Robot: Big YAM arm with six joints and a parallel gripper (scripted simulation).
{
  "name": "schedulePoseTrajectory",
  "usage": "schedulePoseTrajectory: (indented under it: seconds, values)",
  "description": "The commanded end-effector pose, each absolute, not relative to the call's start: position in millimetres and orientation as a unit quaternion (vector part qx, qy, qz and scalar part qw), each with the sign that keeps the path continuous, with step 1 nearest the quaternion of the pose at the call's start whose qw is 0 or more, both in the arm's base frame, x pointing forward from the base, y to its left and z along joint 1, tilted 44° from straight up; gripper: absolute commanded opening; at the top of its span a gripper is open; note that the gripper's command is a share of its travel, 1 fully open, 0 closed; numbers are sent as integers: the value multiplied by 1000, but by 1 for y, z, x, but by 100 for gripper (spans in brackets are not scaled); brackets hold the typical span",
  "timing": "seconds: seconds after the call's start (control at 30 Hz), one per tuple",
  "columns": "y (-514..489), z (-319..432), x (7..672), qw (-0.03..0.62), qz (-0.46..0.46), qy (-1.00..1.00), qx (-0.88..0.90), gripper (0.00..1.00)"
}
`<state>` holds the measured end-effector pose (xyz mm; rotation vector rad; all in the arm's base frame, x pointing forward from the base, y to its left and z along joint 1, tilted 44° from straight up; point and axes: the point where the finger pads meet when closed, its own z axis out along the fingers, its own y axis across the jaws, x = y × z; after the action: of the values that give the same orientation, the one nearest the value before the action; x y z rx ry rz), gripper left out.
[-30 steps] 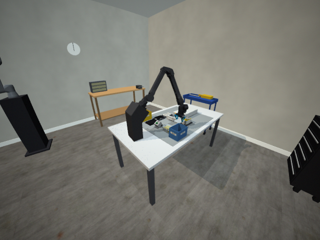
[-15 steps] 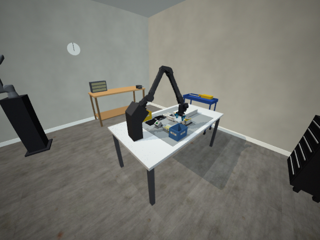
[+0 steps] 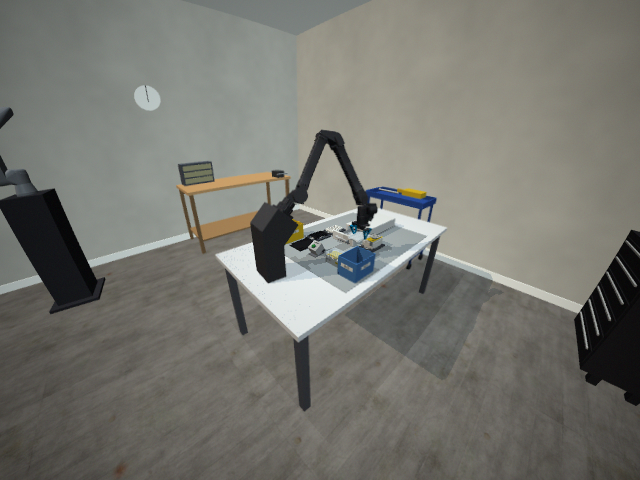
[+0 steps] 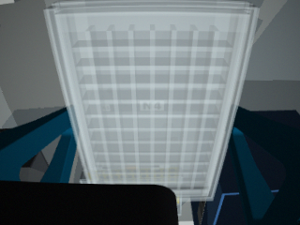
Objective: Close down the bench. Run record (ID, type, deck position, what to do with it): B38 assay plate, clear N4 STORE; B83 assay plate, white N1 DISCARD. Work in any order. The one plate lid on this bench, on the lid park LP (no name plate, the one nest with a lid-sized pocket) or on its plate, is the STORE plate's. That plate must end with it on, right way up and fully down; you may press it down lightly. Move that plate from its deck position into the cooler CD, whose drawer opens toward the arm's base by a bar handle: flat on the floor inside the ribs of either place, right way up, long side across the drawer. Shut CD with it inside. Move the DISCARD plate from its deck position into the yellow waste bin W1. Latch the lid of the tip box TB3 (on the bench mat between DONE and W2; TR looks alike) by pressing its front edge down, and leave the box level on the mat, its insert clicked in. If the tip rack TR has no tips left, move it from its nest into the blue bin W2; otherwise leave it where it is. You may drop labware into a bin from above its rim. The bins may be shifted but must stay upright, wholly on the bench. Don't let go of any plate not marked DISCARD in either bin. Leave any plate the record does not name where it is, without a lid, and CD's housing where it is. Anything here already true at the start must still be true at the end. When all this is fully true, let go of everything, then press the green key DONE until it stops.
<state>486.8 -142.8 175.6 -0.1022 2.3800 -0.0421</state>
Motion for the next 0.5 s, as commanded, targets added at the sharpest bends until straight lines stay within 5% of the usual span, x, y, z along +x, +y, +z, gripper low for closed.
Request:
schedulePoseTrajectory:
  seconds: [0.0,0.47]
  values:
    - [-147,194,480,383,-24,923,-43,0]
    - [-145,199,483,385,-22,922,-42,0]
